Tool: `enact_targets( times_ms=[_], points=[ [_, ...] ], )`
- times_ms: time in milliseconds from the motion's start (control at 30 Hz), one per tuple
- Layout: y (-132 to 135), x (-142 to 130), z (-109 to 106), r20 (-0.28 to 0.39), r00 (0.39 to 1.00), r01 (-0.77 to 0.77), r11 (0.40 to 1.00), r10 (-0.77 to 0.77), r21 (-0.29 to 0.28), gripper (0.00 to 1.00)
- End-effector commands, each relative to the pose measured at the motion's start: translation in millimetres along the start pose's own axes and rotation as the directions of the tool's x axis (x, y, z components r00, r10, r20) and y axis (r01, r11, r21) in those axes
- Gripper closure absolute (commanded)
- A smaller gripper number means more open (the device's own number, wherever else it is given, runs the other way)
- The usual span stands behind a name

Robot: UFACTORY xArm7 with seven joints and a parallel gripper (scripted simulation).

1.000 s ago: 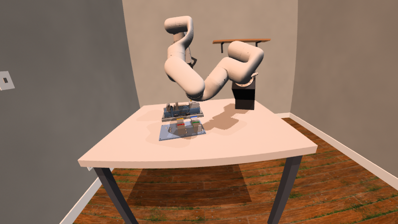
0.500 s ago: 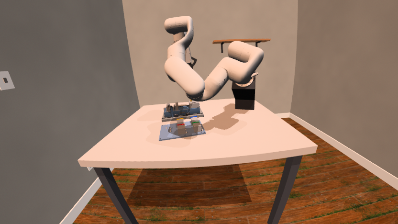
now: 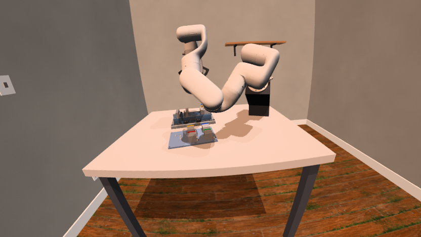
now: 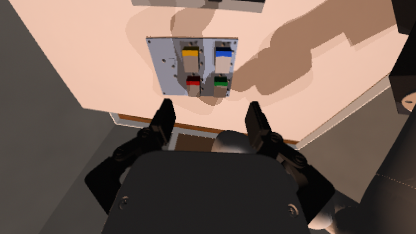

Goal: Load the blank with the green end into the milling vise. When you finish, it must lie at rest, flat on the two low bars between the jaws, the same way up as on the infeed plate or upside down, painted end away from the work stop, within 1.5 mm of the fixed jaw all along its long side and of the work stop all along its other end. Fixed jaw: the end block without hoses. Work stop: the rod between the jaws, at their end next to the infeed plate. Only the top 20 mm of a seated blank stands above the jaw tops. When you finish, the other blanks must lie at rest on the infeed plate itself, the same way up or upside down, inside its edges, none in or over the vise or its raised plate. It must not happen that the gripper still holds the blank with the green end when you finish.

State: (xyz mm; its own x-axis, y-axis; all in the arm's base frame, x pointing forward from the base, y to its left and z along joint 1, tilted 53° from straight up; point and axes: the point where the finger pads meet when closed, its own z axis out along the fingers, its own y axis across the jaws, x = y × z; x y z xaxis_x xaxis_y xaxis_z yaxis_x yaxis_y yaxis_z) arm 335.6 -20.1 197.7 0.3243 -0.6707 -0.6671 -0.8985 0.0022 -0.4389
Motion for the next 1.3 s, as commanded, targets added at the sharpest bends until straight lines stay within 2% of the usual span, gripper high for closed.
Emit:
enact_targets(
  times_ms=[0, 200, 533, 1267],
  points=[
    [-2, 0, 24, -0.007, 1.0, -0.002, 1.0, 0.002, 0.008, 0.0],
    [-2, 0, 24, -0.007, 1.0, -0.002, 1.0, 0.002, 0.008, 0.0],
    [-7, -60, 25, -0.007, 1.0, -0.002, 1.0, 0.002, 0.008, 0.0],
    [-6, -53, 25, -0.006, 1.0, -0.002, 1.0, 0.002, 0.008, 0.0]
  ],
)
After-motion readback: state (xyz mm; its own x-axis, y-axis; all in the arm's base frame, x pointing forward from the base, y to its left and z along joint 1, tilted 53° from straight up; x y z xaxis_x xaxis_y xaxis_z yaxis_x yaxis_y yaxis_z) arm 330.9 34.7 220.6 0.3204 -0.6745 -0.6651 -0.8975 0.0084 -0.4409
